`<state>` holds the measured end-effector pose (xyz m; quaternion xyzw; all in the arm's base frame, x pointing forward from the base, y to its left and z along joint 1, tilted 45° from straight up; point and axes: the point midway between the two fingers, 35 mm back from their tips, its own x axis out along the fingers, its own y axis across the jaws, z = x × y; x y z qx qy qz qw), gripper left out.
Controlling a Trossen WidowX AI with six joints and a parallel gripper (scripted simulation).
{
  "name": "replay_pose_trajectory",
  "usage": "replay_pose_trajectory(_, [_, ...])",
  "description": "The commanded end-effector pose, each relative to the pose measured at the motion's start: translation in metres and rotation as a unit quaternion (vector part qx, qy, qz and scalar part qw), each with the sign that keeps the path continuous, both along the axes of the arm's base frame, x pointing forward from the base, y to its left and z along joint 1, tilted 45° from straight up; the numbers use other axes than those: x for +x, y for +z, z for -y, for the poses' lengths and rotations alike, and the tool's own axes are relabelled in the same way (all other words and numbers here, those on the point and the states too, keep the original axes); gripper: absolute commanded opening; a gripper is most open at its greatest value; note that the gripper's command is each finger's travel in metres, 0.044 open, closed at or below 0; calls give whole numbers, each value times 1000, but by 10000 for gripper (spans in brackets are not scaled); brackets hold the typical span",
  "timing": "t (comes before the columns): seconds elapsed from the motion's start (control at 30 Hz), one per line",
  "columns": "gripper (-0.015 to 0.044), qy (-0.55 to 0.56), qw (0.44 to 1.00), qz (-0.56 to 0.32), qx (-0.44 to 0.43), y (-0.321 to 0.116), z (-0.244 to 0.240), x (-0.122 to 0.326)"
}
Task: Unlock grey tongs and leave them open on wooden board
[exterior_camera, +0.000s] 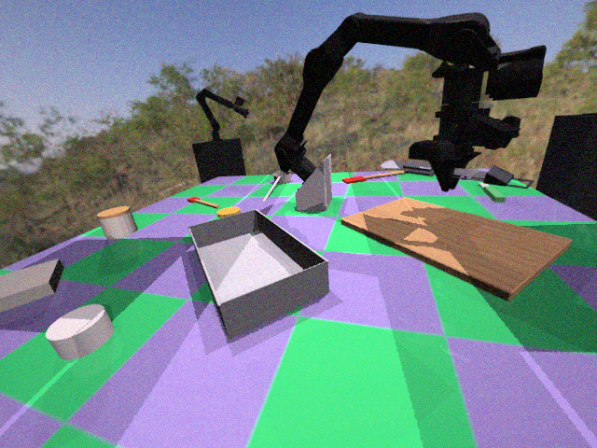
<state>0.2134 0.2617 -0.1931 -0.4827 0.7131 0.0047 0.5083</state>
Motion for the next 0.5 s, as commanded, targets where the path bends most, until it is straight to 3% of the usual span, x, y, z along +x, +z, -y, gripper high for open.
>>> replay_pose_trajectory(0.0, [-150, 3, 1000, 0, -2, -4, 4, 0])
replay_pose_trajectory(0.47, [-150, 3, 1000, 0, -2, -19, 21, -1])
